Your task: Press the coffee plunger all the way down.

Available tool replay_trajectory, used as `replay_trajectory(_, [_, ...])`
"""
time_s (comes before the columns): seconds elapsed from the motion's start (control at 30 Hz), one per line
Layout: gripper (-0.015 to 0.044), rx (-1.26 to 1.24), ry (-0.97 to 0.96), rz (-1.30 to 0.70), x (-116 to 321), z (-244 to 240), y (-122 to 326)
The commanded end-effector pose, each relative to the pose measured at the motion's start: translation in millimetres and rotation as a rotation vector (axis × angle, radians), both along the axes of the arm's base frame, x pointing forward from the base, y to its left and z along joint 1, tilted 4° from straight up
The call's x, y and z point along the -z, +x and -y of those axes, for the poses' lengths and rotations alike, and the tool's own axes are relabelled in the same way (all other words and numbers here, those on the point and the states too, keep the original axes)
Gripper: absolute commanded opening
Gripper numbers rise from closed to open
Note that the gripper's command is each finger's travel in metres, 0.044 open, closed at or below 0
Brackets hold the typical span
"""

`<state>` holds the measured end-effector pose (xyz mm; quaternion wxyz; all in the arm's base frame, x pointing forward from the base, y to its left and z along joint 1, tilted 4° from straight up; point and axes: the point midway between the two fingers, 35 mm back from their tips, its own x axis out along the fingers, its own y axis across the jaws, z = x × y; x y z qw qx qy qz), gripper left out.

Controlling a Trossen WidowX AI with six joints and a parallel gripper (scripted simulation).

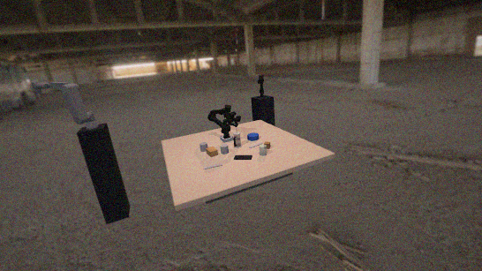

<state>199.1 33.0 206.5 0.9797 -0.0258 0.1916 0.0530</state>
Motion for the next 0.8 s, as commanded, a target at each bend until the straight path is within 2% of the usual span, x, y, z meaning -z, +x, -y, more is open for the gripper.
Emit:
replay_trajectory(0.0, [0.0118,0.000,-0.029,-0.086,36.5,1.1,0.5])
replay_trajectory(0.77, [0.0118,0.000,-0.029,-0.085,49.1,1.0,9.9])
